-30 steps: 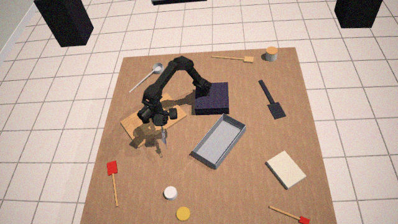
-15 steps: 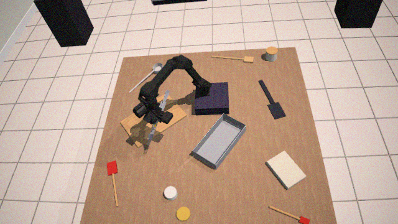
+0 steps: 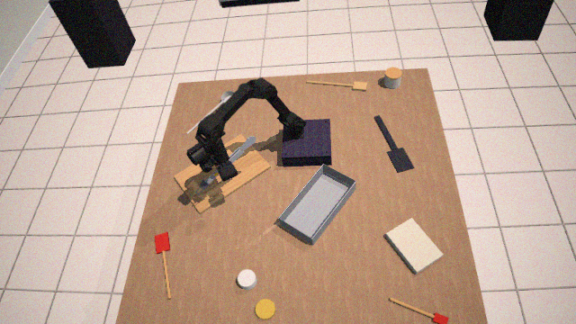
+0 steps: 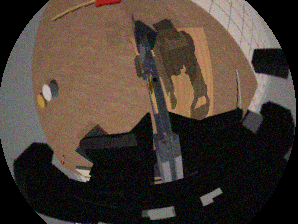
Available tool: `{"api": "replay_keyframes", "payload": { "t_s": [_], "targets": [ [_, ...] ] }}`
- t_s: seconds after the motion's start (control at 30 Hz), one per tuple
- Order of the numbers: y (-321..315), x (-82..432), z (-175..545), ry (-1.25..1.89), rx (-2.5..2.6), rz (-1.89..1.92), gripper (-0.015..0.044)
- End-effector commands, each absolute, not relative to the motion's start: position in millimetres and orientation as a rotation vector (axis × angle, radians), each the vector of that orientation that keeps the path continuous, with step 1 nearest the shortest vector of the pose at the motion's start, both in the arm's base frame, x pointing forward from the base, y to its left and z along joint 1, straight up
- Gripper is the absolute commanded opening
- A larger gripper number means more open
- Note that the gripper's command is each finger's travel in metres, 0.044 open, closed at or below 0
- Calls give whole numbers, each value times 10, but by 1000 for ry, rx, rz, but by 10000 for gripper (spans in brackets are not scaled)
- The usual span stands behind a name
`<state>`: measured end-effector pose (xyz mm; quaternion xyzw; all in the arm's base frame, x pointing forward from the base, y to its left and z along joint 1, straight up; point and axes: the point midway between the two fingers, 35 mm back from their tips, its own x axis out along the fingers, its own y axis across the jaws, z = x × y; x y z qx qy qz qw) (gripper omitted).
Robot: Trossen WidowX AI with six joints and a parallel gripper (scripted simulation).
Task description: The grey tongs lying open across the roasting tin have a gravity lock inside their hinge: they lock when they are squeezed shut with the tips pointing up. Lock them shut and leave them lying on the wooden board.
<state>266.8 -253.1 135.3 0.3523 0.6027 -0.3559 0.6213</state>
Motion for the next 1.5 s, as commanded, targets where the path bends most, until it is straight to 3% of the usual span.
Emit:
{"api": "replay_keyframes", "payload": {
  "t_s": [0.0, 0.77, 1.47],
  "targets": [
    [-2581, 2621, 1368, 1333, 913, -921, -150],
    [-2861, 2281, 1366, 871, 1589, -1579, -150],
    [-3078, 1949, 1364, 173, 2122, -2092, -150]
  ]
}}
